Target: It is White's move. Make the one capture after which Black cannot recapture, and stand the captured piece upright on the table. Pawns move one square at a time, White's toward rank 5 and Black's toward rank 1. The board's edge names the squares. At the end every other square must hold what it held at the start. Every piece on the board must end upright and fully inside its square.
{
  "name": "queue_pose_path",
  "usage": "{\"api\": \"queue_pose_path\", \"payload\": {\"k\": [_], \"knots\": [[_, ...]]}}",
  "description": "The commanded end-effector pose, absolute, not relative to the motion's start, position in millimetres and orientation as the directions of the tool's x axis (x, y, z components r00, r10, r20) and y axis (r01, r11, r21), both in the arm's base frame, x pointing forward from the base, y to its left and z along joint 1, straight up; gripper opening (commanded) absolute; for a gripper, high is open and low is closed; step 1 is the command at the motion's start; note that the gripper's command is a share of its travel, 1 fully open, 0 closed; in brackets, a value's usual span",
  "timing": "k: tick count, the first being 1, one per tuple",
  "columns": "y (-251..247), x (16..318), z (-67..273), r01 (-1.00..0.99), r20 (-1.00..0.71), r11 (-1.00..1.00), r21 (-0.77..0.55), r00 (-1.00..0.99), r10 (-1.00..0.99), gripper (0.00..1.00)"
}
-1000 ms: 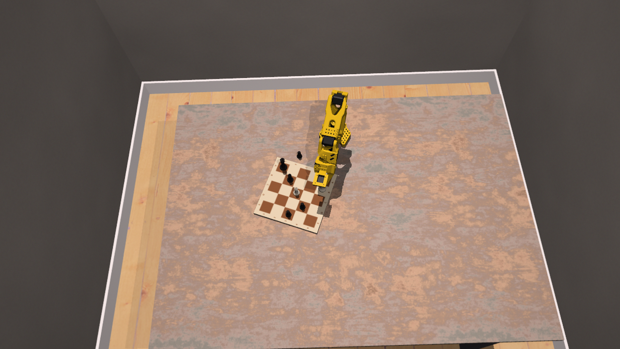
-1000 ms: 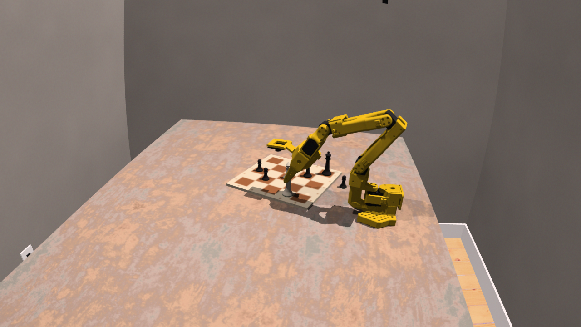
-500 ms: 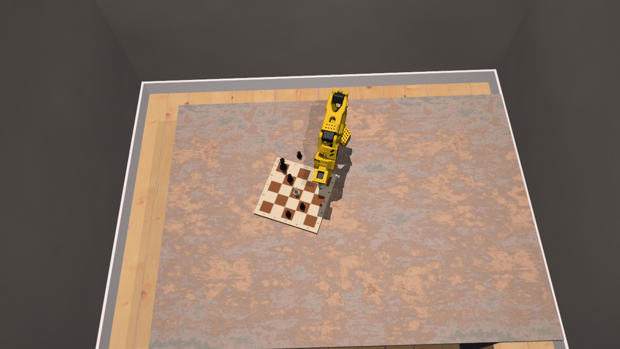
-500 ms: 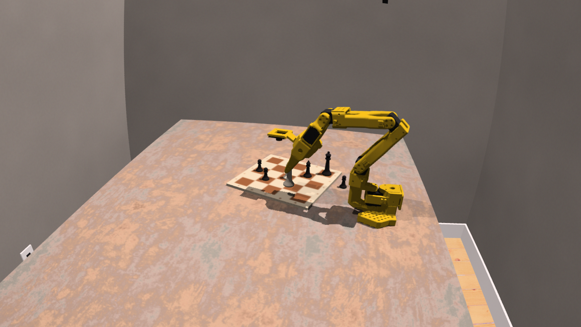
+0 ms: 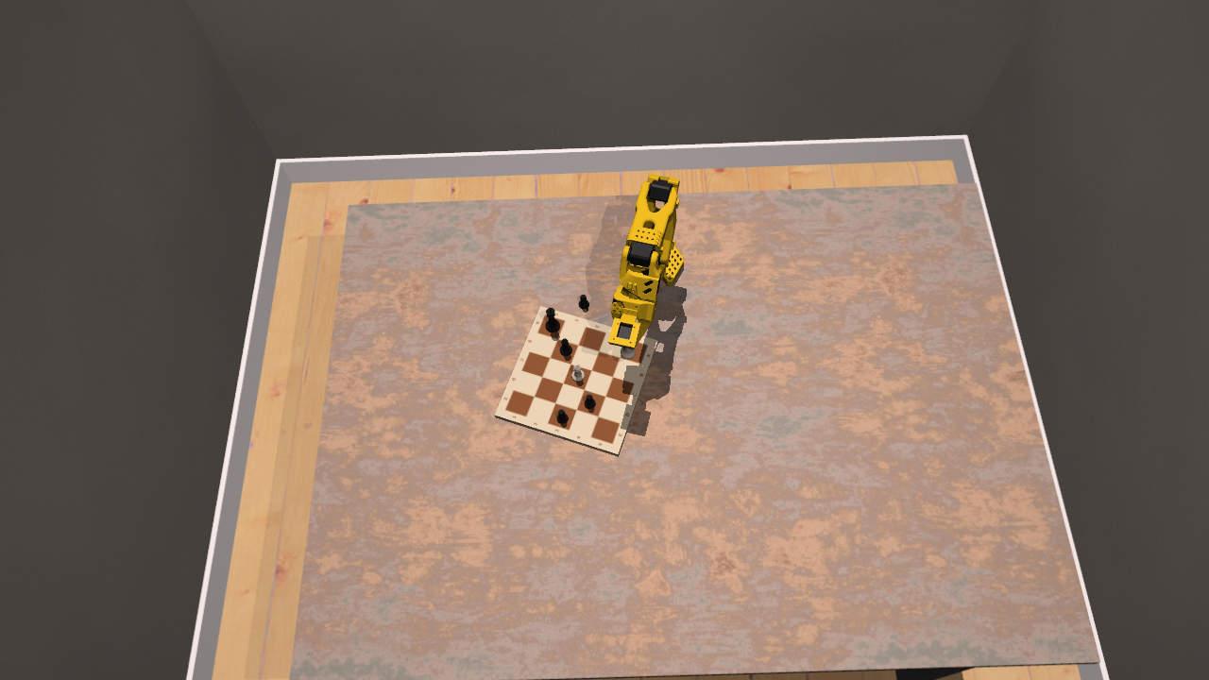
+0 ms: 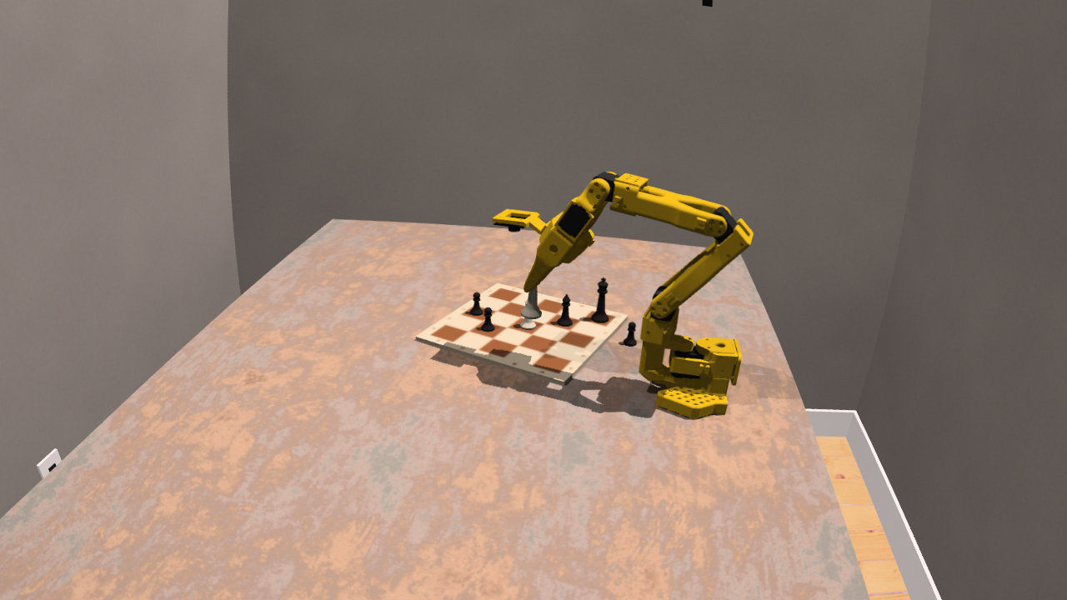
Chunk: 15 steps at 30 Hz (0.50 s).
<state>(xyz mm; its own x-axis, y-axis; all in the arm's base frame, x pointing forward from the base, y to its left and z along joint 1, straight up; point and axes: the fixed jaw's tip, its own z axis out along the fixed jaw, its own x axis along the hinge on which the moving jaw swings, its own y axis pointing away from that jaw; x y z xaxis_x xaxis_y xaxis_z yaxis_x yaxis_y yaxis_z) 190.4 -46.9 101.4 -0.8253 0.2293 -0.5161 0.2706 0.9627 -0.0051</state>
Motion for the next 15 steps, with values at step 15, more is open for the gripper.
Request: {"api": "queue_pose_path", "payload": {"k": [15], "knots": [[-49.8, 187.9, 112.4, 0.283, -0.518, 0.959, -0.007, -0.821, 0.238, 0.00]]}}
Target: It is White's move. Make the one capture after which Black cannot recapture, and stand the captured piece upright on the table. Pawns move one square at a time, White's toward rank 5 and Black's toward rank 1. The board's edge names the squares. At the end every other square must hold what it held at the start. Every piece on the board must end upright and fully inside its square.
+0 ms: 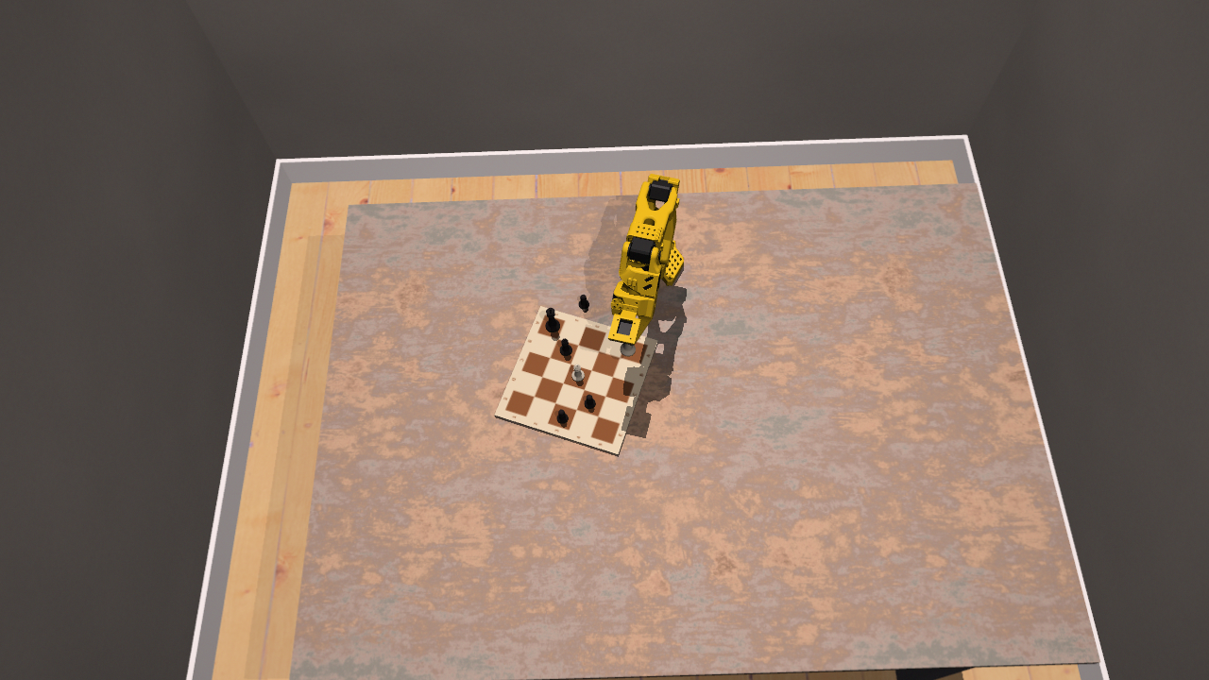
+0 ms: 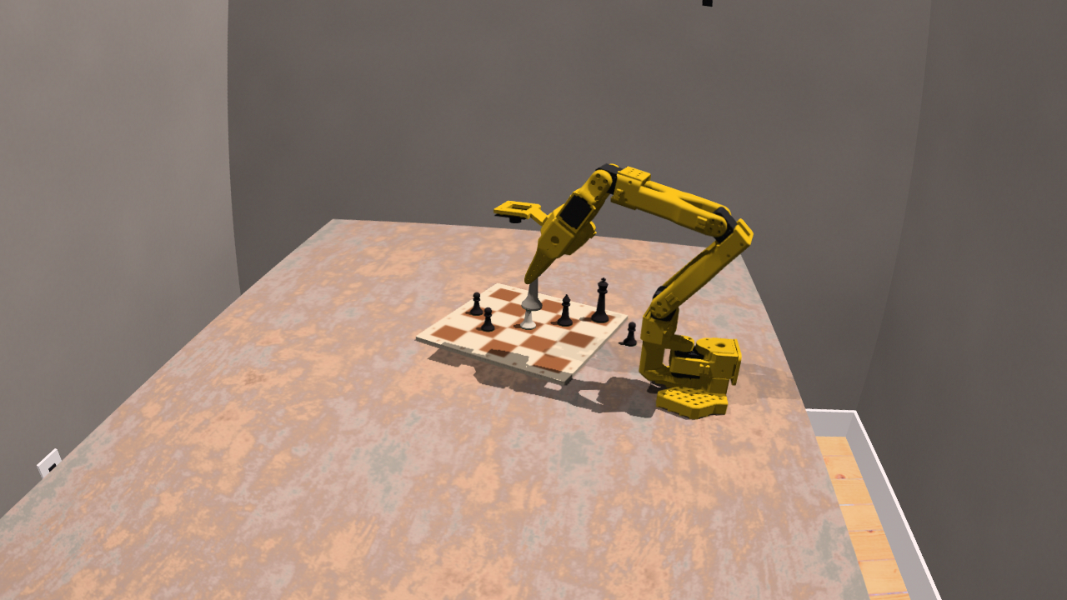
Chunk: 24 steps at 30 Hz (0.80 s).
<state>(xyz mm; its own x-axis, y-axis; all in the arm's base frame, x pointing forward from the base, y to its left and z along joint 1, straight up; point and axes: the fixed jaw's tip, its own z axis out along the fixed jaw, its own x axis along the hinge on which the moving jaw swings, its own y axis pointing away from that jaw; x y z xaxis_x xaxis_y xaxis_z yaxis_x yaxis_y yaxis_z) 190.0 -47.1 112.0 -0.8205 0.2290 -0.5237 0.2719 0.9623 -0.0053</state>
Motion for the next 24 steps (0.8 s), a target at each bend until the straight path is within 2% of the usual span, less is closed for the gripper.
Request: {"api": "queue_pose_path", "payload": {"k": [1, 14, 24], "knots": [[-50.9, 186.0, 112.4, 0.291, -0.518, 0.957, -0.007, -0.820, 0.245, 0.00], [-73.9, 144.7, 111.6, 0.484, -0.515, 0.875, -0.009, -0.752, 0.411, 0.00], [-74.6, 143.1, 111.5, 0.492, -0.515, 0.871, -0.009, -0.749, 0.418, 0.00]]}}
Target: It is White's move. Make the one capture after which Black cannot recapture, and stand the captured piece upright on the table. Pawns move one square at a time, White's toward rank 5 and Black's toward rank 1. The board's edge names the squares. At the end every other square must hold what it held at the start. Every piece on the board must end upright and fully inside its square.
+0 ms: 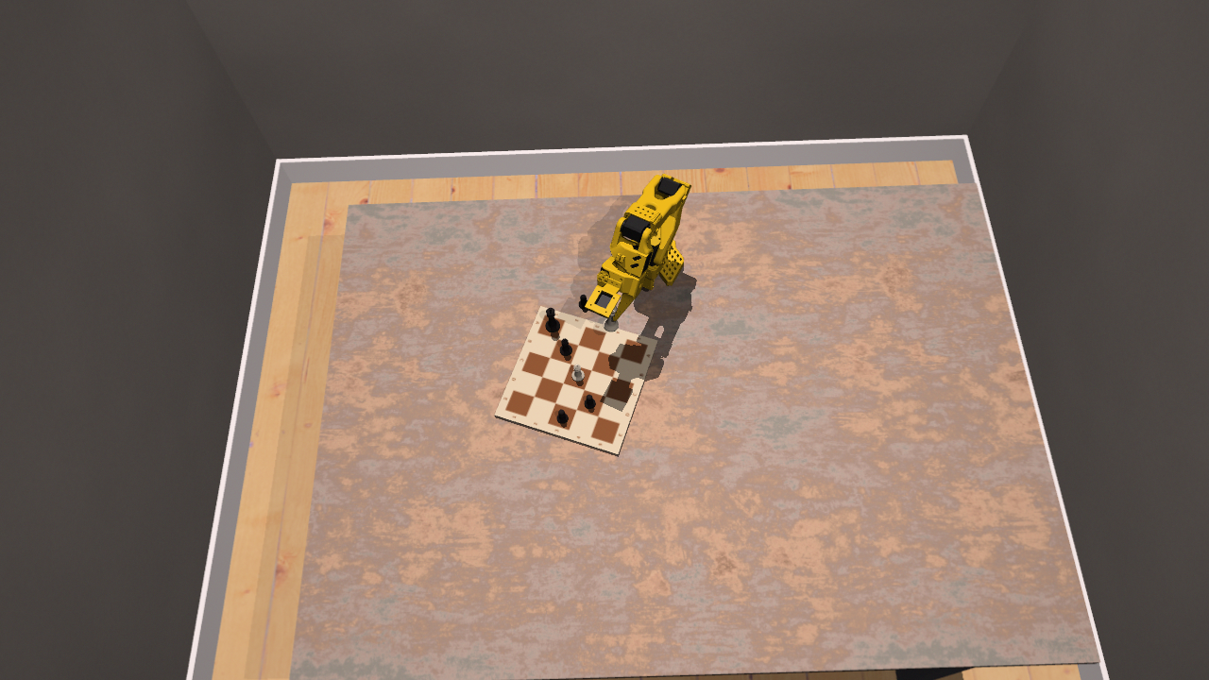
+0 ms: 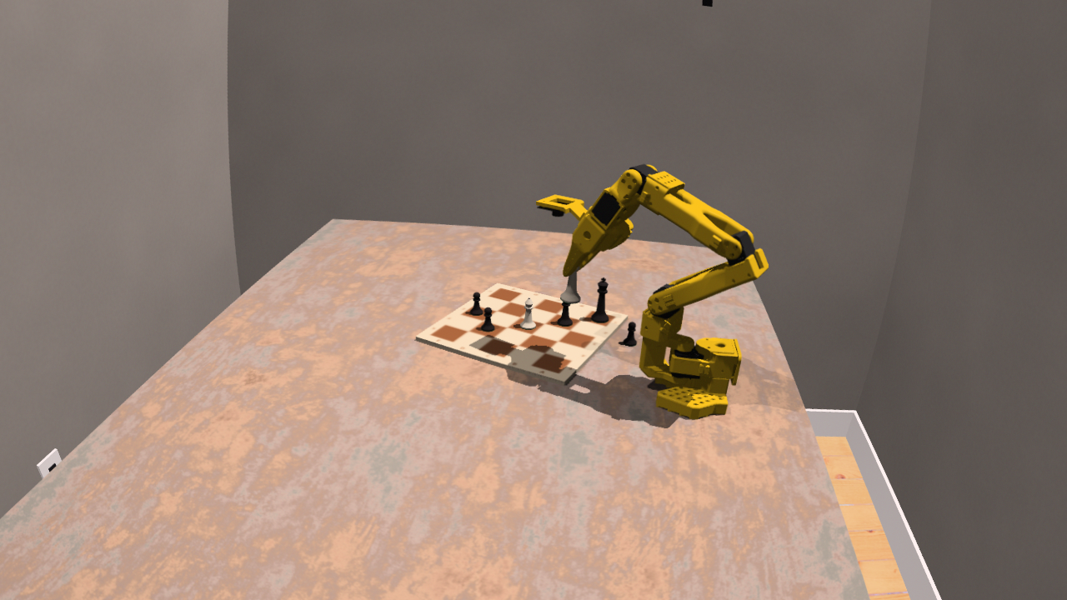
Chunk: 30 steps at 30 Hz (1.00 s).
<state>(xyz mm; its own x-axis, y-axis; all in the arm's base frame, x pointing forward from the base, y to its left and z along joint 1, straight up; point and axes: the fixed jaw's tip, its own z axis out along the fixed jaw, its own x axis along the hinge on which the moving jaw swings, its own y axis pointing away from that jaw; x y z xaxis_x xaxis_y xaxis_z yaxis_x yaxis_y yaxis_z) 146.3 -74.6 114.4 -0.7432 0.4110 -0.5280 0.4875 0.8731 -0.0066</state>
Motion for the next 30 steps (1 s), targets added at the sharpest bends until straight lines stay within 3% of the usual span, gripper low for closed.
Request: {"api": "queue_pose_path", "payload": {"k": [1, 30], "knots": [[-74.6, 143.1, 111.5, 0.492, -0.515, 0.871, -0.009, -0.749, 0.418, 0.00], [-69.6, 146.7, 111.2, 0.458, -0.515, 0.889, -0.009, -0.764, 0.389, 0.00]]}}
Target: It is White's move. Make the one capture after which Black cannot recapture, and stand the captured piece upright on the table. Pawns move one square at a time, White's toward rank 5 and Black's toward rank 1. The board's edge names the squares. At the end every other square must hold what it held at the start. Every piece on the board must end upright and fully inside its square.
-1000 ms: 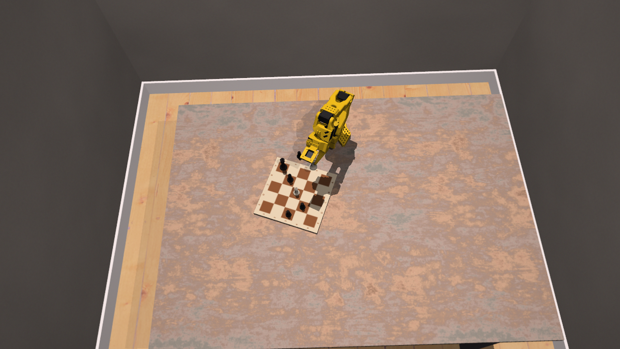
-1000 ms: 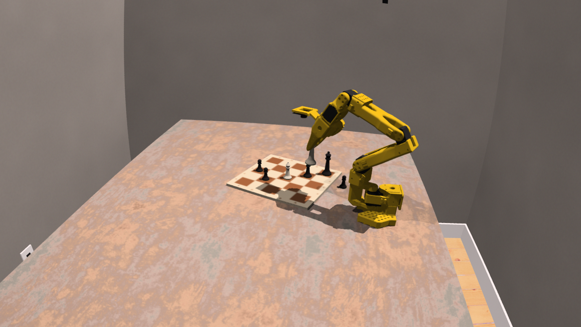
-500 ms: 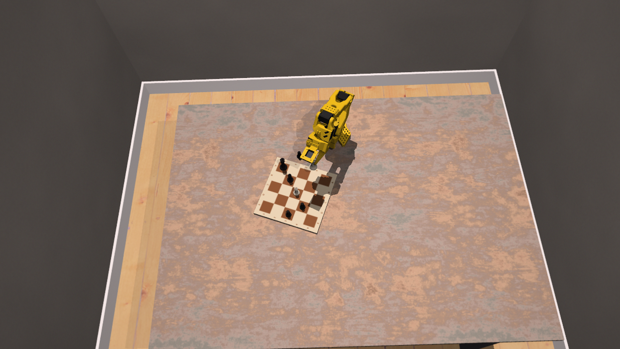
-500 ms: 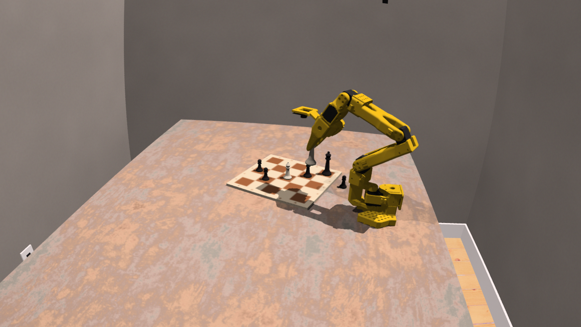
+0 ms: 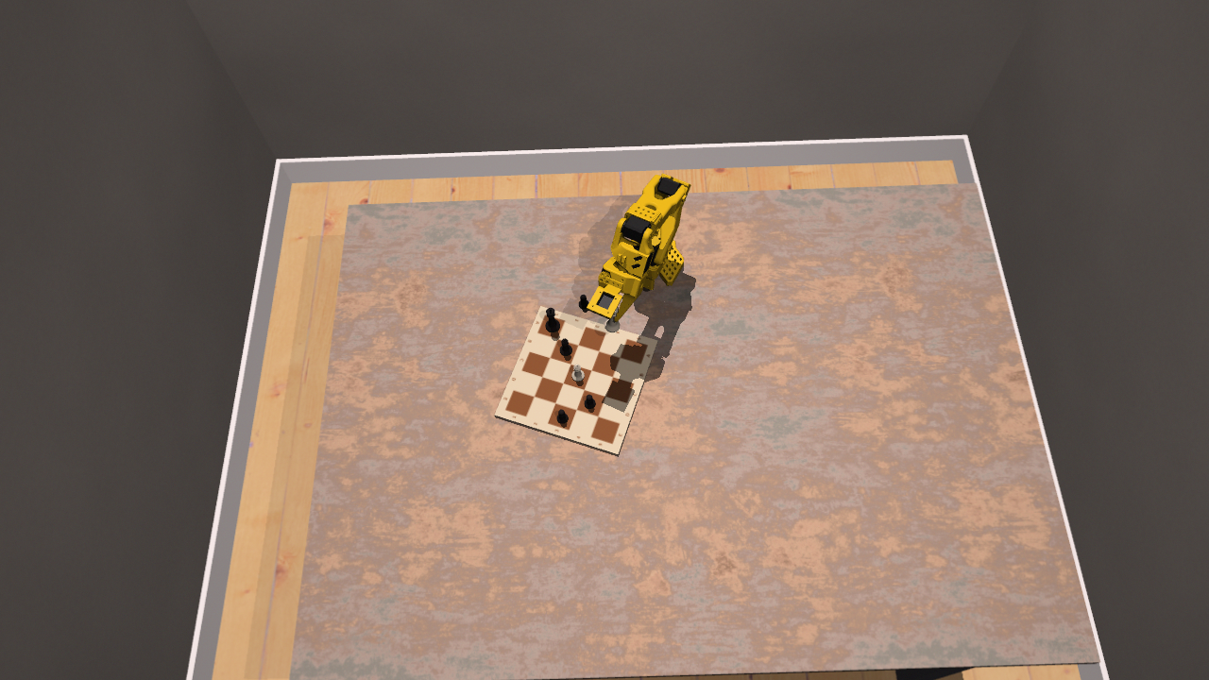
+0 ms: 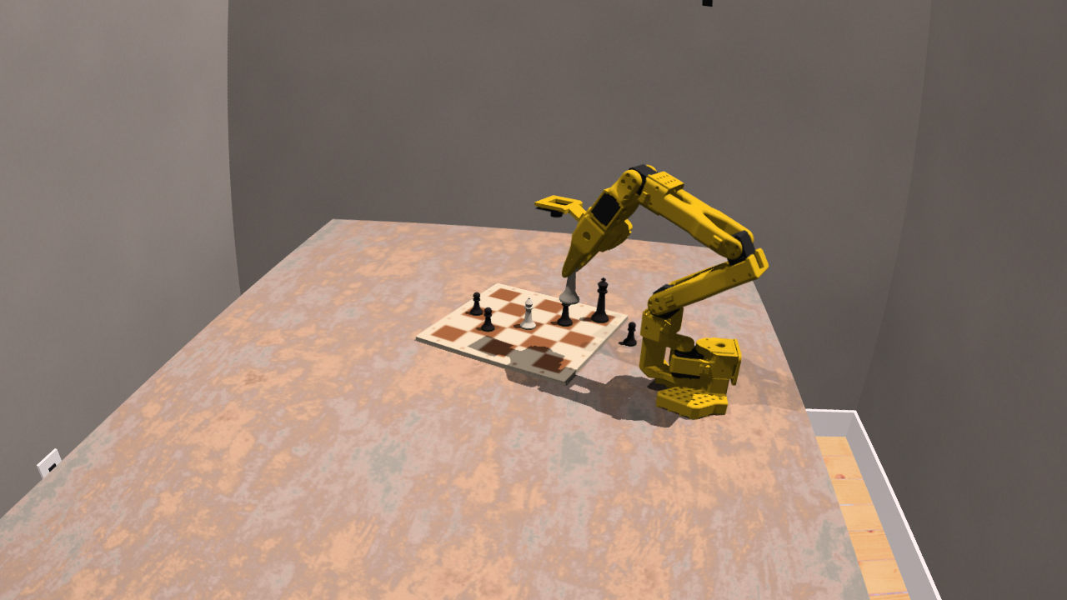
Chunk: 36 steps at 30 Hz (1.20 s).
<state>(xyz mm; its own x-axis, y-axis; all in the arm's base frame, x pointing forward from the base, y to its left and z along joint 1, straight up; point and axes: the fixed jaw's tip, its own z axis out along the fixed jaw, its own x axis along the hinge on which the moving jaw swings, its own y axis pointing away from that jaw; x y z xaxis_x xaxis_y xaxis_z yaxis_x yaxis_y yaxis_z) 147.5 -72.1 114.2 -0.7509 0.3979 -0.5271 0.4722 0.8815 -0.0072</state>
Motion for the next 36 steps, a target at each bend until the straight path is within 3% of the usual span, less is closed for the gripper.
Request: {"api": "queue_pose_path", "payload": {"k": [1, 36], "knots": [[-69.6, 146.7, 111.1, 0.458, -0.515, 0.889, -0.009, -0.764, 0.389, 0.00], [-69.9, 147.4, 66.3, 0.458, -0.515, 0.889, -0.009, -0.764, 0.389, 0.00]]}}
